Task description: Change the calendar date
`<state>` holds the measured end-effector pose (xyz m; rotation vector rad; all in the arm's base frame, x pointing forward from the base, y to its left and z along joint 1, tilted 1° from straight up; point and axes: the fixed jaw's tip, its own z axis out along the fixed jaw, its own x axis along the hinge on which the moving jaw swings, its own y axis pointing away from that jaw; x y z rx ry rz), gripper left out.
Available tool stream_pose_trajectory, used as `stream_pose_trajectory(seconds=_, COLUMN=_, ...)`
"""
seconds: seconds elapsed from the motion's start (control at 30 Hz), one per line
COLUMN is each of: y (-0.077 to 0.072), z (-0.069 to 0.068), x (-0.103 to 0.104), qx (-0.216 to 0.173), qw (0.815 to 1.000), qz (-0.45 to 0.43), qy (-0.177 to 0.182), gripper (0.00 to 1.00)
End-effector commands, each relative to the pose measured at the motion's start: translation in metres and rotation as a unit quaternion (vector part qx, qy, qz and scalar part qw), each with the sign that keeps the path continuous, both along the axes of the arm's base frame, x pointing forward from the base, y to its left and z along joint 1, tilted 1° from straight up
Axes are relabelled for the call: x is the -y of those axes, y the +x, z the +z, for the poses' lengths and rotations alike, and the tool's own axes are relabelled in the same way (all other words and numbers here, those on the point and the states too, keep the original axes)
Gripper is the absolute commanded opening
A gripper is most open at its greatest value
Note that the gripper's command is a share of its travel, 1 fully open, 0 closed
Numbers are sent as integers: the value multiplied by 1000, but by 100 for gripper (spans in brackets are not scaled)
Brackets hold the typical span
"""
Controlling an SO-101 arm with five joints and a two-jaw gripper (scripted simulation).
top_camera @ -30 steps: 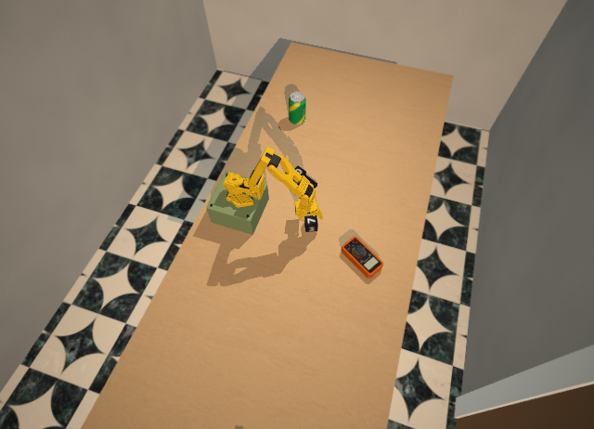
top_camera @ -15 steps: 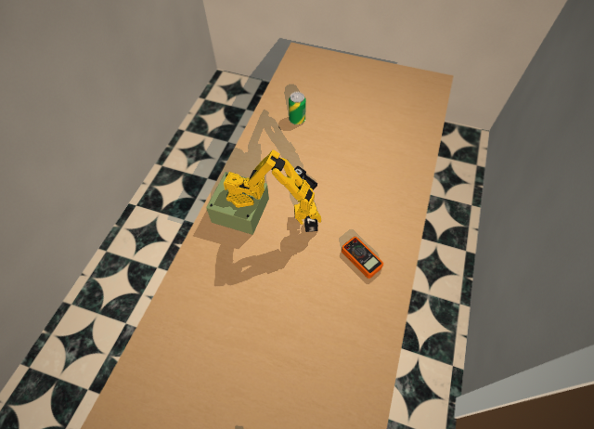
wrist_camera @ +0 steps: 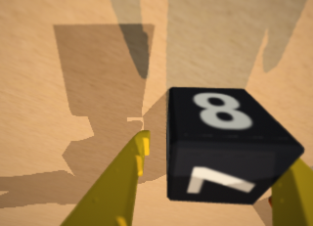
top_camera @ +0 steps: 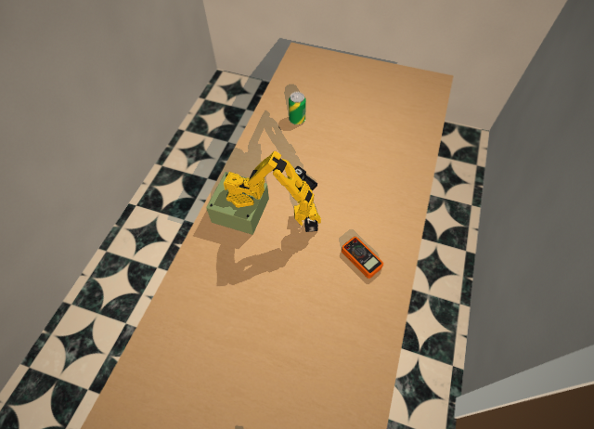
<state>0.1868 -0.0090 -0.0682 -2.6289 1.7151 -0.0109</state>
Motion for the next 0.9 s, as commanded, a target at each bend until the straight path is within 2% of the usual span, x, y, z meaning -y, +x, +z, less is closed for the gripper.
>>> stream_pose_trajectory(seconds=0.0, y=0, z=-2, x=1, qx=-1, qw=1000, qz=0, qy=1, gripper=35)
stream_pose_trajectory(seconds=0.87, y=3, z=-3, x=0, qx=-1, qw=1000, qz=0, qy=1, gripper=30)
